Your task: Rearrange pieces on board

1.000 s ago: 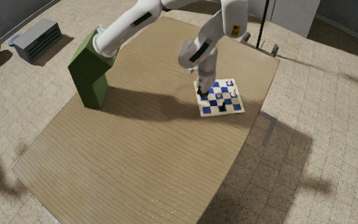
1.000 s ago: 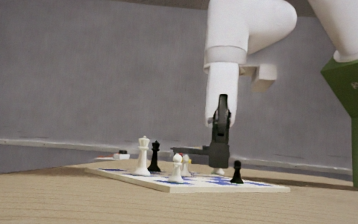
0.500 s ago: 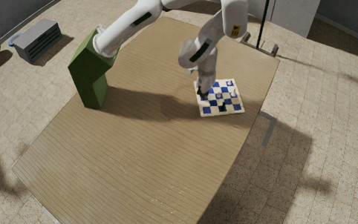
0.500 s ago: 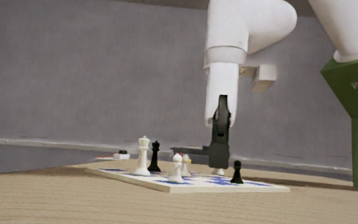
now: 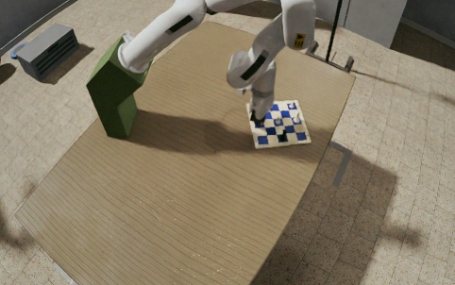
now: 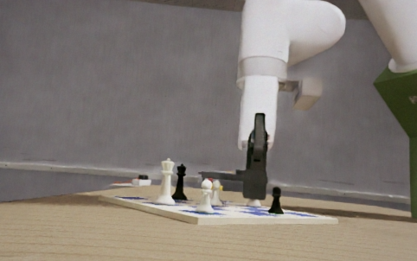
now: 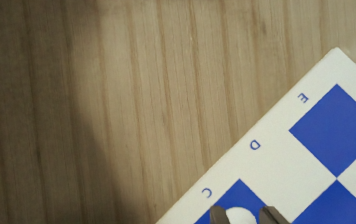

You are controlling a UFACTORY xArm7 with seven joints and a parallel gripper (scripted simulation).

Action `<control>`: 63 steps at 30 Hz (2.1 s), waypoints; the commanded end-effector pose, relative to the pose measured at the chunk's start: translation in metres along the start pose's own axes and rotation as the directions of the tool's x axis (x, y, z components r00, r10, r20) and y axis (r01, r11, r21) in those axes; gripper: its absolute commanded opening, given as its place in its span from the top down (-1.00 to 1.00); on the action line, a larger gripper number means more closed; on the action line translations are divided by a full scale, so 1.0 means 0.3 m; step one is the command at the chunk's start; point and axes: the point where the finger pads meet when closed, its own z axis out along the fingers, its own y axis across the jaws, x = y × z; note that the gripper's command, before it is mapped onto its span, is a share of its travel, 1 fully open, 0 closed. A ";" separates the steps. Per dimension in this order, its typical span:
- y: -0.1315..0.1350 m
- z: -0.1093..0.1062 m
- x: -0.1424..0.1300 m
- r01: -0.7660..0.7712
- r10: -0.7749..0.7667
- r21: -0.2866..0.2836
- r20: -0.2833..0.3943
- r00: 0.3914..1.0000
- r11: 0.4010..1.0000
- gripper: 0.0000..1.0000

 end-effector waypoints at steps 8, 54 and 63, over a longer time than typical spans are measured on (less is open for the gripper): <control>0.001 0.000 -0.001 0.000 0.000 -0.001 0.001 1.000 1.000 1.00; 0.001 0.000 -0.001 0.000 0.000 -0.001 0.001 1.000 1.000 0.19; 0.001 -0.001 -0.001 0.000 0.000 -0.001 0.001 1.000 1.000 0.19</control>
